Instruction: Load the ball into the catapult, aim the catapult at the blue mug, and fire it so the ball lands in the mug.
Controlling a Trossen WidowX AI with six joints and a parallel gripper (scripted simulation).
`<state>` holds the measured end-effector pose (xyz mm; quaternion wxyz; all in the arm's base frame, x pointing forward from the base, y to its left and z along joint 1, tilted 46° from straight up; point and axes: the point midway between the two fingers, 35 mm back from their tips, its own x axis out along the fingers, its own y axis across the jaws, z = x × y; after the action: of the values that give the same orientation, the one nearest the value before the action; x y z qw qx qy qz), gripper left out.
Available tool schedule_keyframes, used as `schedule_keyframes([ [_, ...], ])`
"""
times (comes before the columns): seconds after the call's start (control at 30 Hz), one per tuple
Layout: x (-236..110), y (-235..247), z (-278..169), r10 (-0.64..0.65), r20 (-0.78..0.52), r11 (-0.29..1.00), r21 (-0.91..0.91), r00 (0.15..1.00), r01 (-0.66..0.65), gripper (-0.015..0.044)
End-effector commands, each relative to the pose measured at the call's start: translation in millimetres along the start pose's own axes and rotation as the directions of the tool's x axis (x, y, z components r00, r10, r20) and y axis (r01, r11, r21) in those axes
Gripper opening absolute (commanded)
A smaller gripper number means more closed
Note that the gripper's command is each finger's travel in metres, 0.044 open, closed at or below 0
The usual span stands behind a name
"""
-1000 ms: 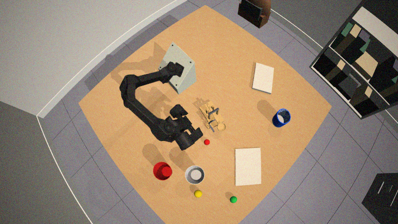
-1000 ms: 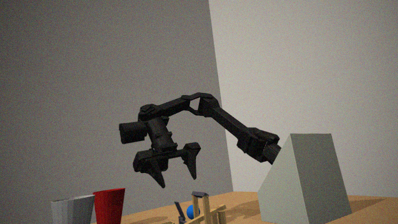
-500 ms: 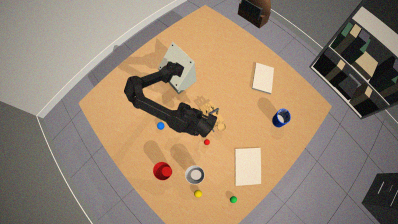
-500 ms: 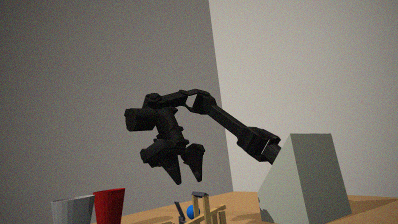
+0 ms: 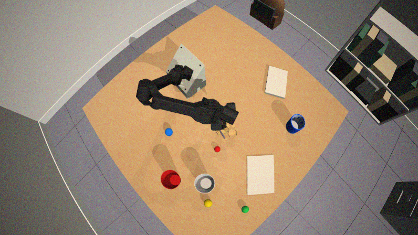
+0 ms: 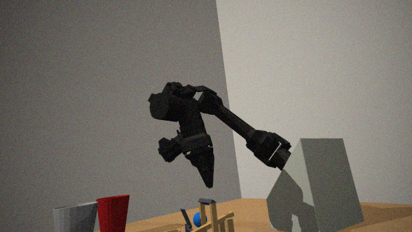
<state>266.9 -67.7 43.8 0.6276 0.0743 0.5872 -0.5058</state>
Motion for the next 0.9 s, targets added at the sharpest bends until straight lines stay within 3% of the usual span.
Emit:
schedule_keyframes([
  [0.0, 3.5, 6.9, -11.9, -0.036, 0.048, 0.989, -0.141, 0.998, 0.043, 0.044],
  [0.37, 5.6, 22.8, -37.2, -0.083, 0.186, 0.884, -0.44, 0.979, 0.159, 0.044],
  [0.6, 8.2, 23.0, -36.9, -0.083, 0.188, 0.881, -0.445, 0.979, 0.161, 0.044],
  [0.73, 49.2, 19.3, -28.9, -0.085, 0.19, 0.881, -0.444, 0.978, 0.162, 0.044],
  [0.87, 51.7, 18.9, -28.5, -0.085, 0.19, 0.881, -0.444, 0.978, 0.163, 0.044],
])
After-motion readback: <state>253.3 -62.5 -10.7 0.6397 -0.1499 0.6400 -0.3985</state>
